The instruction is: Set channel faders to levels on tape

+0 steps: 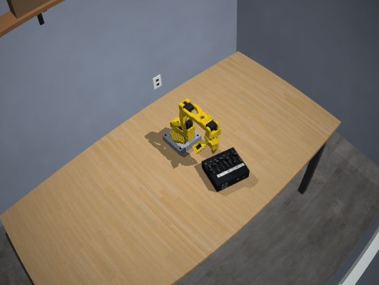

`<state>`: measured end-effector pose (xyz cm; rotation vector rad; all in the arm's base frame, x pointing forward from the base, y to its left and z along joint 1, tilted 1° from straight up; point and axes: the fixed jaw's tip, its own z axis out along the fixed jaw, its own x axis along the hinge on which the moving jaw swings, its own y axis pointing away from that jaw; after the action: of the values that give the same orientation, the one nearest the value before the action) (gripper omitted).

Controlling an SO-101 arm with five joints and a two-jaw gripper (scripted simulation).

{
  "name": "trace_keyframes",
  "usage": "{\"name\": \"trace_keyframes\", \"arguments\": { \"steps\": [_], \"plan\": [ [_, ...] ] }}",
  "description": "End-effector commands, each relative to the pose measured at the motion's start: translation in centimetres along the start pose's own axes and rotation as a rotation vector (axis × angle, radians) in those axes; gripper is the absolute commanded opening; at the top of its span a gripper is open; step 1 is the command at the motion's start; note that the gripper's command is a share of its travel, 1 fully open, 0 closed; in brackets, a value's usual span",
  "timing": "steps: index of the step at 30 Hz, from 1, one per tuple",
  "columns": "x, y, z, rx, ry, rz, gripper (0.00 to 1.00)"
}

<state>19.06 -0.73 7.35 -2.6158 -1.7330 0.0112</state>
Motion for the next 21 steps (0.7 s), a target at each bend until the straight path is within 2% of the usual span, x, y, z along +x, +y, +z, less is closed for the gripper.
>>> {"name": "trace_keyframes", "arguments": {
  "steps": [1, 14, 21],
  "plan": [
    [-0.1, 0.0, 0.0, -0.010, 0.005, -0.002, 0.00],
    [-0.3, 0.1, -0.1, -0.010, 0.005, 0.010, 0.00],
    [-2.3, 0.6, -0.2, -0.012, 0.006, 0.117, 0.00]
  ]
}}
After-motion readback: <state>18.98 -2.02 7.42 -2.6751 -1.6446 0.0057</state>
